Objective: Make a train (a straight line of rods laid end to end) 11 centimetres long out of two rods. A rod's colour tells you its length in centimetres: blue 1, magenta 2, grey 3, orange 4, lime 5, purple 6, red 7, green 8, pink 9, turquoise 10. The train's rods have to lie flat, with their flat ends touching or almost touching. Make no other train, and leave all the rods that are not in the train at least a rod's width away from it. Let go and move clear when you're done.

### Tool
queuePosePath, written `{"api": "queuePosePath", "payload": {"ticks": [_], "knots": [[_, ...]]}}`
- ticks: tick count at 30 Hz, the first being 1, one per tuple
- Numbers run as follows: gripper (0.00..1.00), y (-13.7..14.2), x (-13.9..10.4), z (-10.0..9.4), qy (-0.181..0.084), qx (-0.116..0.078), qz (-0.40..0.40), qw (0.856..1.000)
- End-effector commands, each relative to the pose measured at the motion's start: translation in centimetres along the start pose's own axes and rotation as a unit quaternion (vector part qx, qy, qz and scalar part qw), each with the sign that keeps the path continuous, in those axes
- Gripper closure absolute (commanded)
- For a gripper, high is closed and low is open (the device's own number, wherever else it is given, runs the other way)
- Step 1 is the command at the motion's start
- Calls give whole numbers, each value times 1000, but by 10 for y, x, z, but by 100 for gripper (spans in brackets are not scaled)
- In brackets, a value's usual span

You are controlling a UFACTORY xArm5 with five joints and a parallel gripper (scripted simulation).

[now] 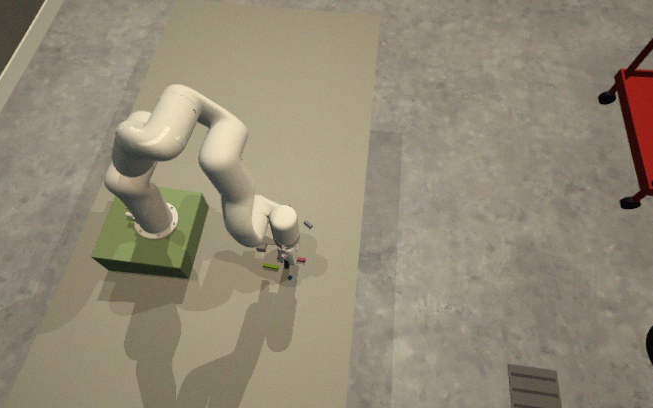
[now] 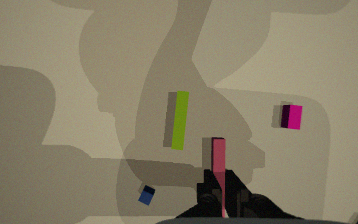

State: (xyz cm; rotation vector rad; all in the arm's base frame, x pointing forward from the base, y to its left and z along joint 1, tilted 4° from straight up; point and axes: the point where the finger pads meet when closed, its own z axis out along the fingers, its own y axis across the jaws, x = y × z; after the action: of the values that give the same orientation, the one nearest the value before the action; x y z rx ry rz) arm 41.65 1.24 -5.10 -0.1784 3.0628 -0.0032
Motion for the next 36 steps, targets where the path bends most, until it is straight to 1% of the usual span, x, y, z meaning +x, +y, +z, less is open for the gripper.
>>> {"api": "queuePosePath", "payload": {"ticks": [1, 4, 7, 10, 15, 17, 20, 23, 26, 36], "knots": [[96, 0, -1, -1, -1, 0, 0, 1000], [96, 0, -1, -2, -1, 0, 0, 1000], [96, 1, -1, -11, -2, 0, 0, 1000], [96, 0, -1, -27, -2, 0, 0, 1000], [96, 0, -1, -64, -2, 0, 0, 1000], [96, 0, -1, -64, -2, 0, 0, 1000], [96, 0, -1, -84, -2, 0, 0, 1000], [96, 0, -1, -96, -2, 0, 0, 1000], [96, -1, -1, -100, -2, 0, 0, 1000], [96, 0, -1, -100, -2, 0, 1, 1000]]}}
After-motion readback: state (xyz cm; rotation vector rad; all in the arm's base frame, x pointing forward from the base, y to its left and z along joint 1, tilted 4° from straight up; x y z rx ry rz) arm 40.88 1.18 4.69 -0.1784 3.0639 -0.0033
